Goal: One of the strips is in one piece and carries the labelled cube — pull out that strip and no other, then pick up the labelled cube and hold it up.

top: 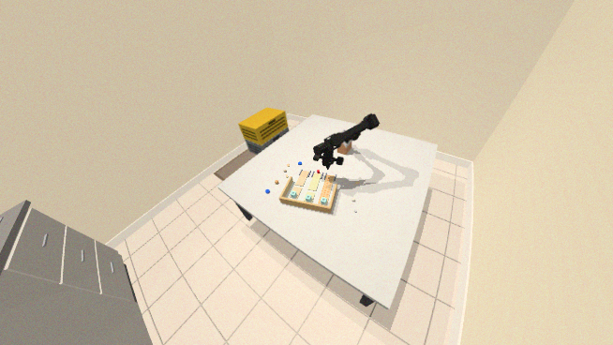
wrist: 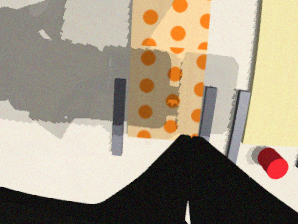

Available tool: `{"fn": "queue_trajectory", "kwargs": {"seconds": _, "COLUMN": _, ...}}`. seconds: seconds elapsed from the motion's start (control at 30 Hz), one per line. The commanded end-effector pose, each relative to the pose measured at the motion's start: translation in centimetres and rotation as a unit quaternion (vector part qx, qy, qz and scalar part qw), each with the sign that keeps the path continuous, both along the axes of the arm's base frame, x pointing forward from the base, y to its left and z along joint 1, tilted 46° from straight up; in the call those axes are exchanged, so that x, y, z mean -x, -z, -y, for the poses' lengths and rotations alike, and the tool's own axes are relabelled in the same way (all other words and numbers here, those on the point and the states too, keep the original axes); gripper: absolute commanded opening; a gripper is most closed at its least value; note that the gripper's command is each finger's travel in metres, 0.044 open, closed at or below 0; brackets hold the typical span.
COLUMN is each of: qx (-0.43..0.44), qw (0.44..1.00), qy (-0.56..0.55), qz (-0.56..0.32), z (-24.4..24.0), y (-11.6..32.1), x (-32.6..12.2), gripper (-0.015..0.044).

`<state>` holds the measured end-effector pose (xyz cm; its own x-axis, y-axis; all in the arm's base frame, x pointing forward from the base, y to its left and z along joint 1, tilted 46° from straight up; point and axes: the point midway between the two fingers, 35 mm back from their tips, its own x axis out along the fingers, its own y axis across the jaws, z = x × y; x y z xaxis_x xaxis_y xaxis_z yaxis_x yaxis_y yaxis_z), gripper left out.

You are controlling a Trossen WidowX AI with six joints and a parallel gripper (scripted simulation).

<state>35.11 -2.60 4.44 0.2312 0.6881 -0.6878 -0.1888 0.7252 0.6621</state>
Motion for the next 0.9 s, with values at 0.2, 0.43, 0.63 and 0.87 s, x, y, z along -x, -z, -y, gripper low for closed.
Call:
{"fn": "queue_trajectory", "kwargs": {"seconds": 0.2, "qx": -0.002, "qw": 0.998, "qy": -0.062, "qz": -0.025, "z": -1.4, "y": 0.7, "x": 0.2, "gripper": 0.0}}
{"fn": "queue_trajectory", "kwargs": {"seconds": 0.43, "qx": -0.001, "qw": 0.998, "qy": -0.062, "qz": -0.025, "z": -2.0, "y": 1.4, "x": 0.0, "gripper": 0.0}}
{"fn": "queue_trajectory", "kwargs": {"seconds": 0.63, "qx": -0.001, "qw": 0.998, "qy": -0.062, "qz": -0.025, "z": -2.7, "y": 2.1, "x": -0.2, "gripper": 0.0}}
{"fn": "queue_trajectory", "kwargs": {"seconds": 0.87, "qx": -0.001, "qw": 0.998, "qy": -0.062, "qz": -0.025, "z": -3.6, "y": 2.8, "x": -0.4, "gripper": 0.0}}
